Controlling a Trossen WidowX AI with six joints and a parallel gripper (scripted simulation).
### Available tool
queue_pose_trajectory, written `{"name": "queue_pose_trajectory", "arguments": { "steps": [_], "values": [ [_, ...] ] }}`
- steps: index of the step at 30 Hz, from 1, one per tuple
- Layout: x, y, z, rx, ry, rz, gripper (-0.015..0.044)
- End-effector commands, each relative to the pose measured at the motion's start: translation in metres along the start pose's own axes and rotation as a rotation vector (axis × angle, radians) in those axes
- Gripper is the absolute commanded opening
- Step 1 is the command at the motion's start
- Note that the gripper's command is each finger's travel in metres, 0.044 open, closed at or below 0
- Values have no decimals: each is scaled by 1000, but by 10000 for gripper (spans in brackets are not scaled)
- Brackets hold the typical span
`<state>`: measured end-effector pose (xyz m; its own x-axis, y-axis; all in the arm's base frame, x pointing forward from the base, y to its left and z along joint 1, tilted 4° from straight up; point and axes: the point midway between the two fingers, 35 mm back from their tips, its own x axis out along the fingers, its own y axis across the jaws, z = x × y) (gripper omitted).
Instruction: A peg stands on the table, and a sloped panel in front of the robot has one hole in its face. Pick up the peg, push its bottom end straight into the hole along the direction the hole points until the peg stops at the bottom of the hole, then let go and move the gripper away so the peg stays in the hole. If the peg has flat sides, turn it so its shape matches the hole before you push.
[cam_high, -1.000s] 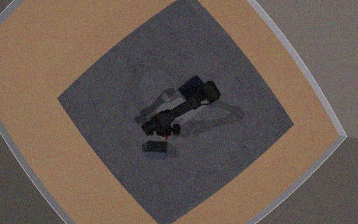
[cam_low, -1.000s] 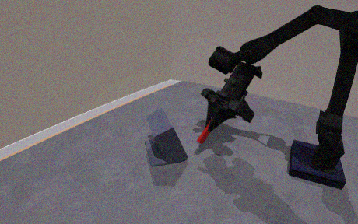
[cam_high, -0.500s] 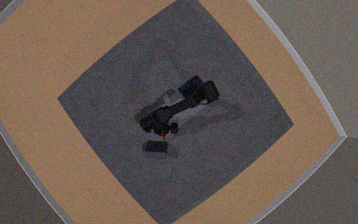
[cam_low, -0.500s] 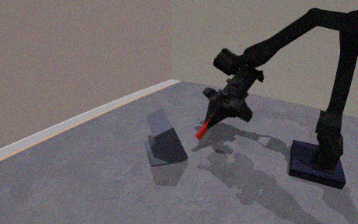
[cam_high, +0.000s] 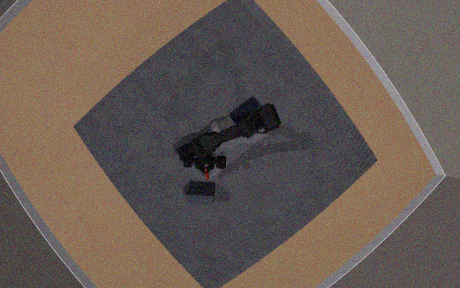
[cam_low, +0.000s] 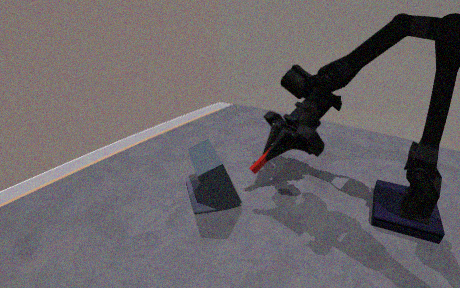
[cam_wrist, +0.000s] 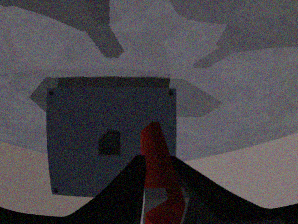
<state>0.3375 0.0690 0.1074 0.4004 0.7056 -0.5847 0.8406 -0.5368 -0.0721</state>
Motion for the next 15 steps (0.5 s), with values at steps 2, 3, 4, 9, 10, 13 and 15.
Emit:
{"name": "queue_pose_trajectory", "arguments": {
  "steps": [2, 3, 4, 9, 10, 13, 15],
  "values": [
    [-3, 3, 4, 0, 41, 4, 0],
    [-4, 4, 4, -1, 48, 5, 0],
    [-4, 4, 4, -1, 55, 7, 0],
    [-8, 8, 6, -4, 89, 14, 0],
    [-9, 8, 6, -4, 96, 16, 0],
    [-11, 10, 7, -6, 116, 21, 0],
    [-13, 12, 8, -8, 129, 24, 0]
  ]
}}
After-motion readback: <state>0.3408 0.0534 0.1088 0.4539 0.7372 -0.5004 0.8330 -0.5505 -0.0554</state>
